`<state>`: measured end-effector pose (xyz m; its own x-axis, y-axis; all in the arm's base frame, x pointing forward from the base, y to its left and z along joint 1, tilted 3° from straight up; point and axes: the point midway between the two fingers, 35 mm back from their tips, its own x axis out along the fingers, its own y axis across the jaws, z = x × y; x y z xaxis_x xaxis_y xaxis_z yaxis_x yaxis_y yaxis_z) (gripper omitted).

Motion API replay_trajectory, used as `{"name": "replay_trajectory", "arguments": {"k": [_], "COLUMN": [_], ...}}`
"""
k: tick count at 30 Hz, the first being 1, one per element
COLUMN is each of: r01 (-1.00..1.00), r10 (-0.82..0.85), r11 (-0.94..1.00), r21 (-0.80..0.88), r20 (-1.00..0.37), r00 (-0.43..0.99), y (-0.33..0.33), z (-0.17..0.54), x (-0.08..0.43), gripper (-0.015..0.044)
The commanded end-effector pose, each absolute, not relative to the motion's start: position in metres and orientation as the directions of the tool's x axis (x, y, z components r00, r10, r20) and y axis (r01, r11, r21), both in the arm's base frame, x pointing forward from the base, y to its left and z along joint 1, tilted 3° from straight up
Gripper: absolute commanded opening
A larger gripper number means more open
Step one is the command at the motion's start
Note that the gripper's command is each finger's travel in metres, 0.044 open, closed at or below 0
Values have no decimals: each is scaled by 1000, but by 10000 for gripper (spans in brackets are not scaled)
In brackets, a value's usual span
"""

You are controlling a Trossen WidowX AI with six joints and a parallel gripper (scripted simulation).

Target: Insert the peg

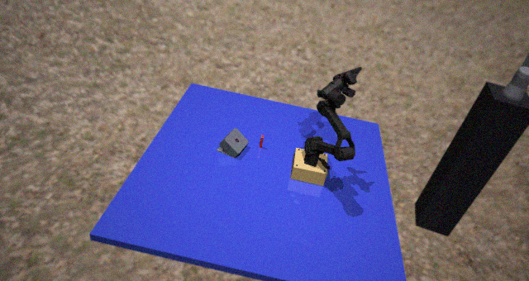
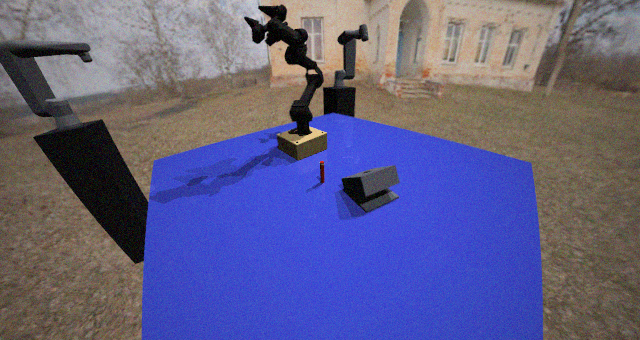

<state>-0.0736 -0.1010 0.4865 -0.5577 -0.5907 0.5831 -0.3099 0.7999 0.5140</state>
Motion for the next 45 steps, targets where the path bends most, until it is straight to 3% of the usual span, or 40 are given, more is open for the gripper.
{"name": "replay_trajectory", "arguments": {"k": [1,12,22,34,45], "r01": [-307,-64,205,522,741], "r10": [-593,-730,-836,-888,-881], "r11": [798,648,518,457,468], "r21": [519,759,831,720,482], "r20": [584,596,542,407,189], "r00": [-554,-334,-86,215,433], "y": [-102,-153,-193,-220,-230], "z": [487,493,481,446,395], "x": [-73,-8,63,148,215], "gripper": [426,440,440,440,440]}}
